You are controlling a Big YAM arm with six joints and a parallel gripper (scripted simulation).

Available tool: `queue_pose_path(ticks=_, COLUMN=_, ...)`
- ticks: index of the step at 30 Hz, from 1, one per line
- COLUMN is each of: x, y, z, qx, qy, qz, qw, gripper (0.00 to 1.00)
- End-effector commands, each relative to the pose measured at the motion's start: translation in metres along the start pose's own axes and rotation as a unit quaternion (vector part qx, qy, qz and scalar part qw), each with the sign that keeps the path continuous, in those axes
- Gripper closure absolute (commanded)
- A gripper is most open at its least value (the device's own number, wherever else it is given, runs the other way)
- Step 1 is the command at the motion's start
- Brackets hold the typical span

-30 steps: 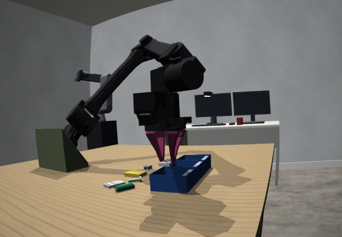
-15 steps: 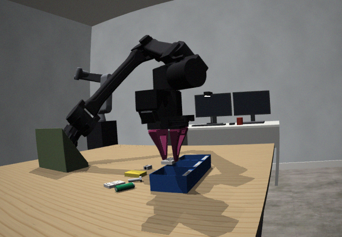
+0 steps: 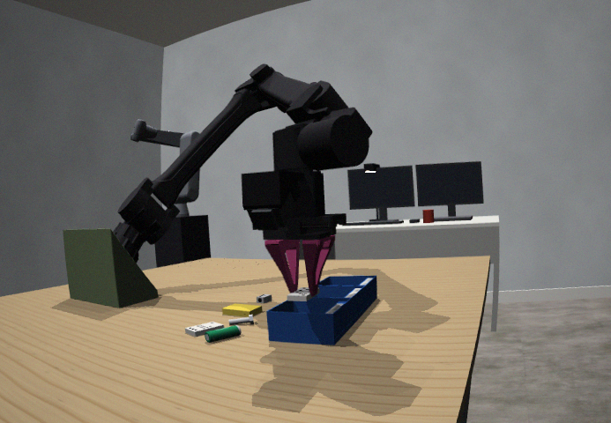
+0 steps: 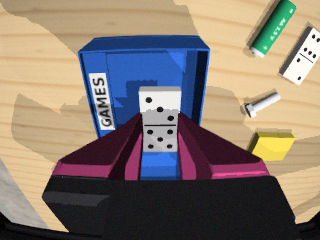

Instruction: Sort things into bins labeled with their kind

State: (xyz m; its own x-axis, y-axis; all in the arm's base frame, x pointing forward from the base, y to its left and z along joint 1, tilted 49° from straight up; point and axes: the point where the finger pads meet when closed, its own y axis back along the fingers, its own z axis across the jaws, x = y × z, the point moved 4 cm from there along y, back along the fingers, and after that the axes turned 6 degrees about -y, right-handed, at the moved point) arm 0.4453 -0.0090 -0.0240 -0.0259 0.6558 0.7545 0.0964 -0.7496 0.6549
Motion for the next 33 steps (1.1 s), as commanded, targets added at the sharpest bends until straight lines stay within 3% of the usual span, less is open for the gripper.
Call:
queue_pose_path(ticks=1, x=0.004, y=-0.002, z=0.007, qx=-0.008, qy=0.006, qz=-0.006, qw=1.0, gripper=0.79)
queue_pose_path(ticks=2, x=0.004, y=-0.002, z=0.007, qx=-0.008, qy=0.006, qz=-0.006, qw=1.0, gripper=0.79)
queue_pose_path(ticks=3, x=-0.005, y=0.008, z=0.016, qx=-0.023, qy=0.004, qz=-0.009, qw=1.0, gripper=0.79)
queue_pose_path(ticks=5, x=0.0, y=-0.013, z=0.005, qx=-0.003, qy=0.001, qz=-0.004, qw=1.0, gripper=0.79)
queue_pose_path(ticks=17, x=-0.001, y=-0.037, z=0.005, qx=-0.003, qy=0.001, qz=-0.004, qw=1.0, gripper=0.79)
queue_pose_path(ticks=19, x=-0.001, y=-0.037, z=0.005, qx=-0.003, qy=0.001, qz=-0.004, qw=1.0, gripper=0.79)
queue_pose_path(ticks=20, x=-0.011, y=-0.015, z=0.021, qx=-0.031, qy=0.002, qz=-0.009, qw=0.999, gripper=0.79)
queue_pose_path(ticks=27, x=-0.011, y=-0.02, z=0.023, qx=-0.025, qy=0.012, qz=-0.01, qw=1.0, gripper=0.79)
queue_pose_path(ticks=33, x=-0.017, y=-0.027, z=0.005, qx=-0.015, qy=0.0, qz=-0.005, qw=1.0, gripper=0.79)
